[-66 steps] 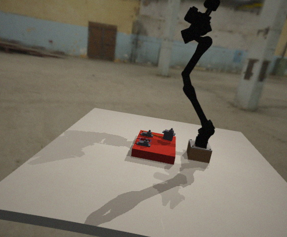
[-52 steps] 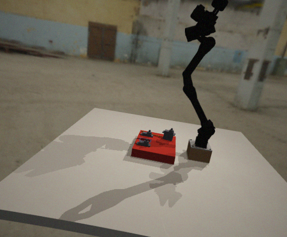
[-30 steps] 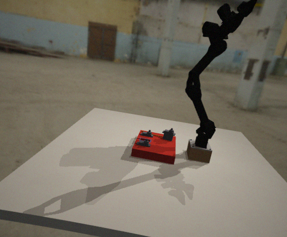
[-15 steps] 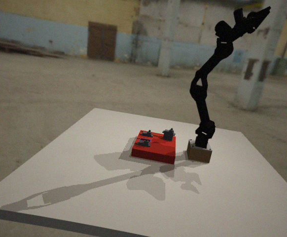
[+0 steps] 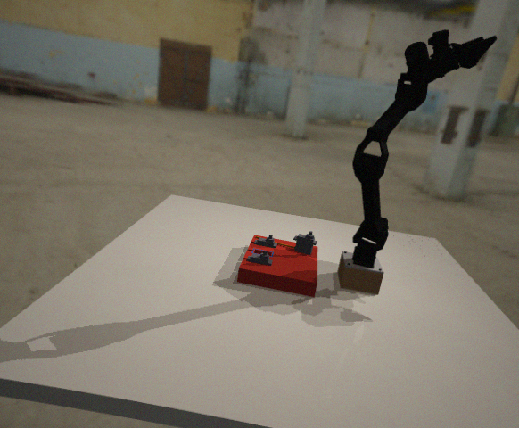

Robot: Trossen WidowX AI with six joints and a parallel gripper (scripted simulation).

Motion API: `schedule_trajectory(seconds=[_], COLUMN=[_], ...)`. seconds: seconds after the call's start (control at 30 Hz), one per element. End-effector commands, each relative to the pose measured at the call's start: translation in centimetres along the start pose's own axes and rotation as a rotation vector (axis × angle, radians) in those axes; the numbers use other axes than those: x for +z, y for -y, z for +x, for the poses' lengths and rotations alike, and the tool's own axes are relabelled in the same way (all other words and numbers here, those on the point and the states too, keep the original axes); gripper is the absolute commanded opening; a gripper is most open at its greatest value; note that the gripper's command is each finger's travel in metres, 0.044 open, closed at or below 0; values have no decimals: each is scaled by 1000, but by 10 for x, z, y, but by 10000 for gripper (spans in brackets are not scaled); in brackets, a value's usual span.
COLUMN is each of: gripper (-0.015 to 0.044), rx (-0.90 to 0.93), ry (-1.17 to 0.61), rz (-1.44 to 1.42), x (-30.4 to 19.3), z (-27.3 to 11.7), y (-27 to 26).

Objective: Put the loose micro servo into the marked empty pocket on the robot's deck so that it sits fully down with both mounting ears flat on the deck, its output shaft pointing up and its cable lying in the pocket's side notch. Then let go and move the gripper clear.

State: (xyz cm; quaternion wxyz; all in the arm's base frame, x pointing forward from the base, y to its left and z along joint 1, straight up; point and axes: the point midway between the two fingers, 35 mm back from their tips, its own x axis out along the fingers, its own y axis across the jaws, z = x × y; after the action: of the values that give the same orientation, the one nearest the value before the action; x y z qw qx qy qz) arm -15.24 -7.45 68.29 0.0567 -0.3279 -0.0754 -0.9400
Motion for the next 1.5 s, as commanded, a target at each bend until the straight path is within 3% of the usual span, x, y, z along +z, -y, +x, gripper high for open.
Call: schedule_trajectory(seconds=[0.0,0.43,0.9,1.47], gripper=[440,440,440,440], rx=[74,365,709,1237], ry=[-18,-86,-184,-310], rz=[10,19,38,7], x=[-9,-37,-66,-93], z=[-1,-26,-87,-228], y=[-21,-95,-178,-260])
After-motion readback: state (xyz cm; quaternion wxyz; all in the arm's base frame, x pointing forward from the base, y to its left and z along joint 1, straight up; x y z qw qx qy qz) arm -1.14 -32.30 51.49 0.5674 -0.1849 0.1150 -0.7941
